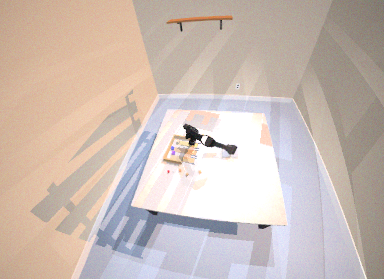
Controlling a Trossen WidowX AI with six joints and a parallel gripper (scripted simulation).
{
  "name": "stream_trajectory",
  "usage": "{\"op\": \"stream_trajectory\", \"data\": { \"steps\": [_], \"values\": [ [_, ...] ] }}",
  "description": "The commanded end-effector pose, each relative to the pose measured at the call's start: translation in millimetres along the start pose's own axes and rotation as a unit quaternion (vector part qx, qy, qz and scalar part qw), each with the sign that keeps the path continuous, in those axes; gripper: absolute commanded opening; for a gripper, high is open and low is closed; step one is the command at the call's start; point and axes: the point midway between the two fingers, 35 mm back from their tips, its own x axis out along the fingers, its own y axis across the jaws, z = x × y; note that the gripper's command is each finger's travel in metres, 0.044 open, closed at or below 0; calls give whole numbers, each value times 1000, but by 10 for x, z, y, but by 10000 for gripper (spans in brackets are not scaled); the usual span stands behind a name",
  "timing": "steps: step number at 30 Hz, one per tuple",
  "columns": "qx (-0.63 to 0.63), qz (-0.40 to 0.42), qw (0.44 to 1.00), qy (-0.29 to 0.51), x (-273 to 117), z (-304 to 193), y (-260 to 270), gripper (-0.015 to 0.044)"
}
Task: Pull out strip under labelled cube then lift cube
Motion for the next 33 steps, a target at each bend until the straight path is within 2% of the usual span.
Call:
{"op": "stream_trajectory", "data": {
  "steps": [1,22,33],
  "values": [
    [3,3,1000,3,98,-16,10,0],
    [3,5,1000,4,438,-49,40,0],
    [3,5,1000,4,449,-50,41,0]
  ]
}}
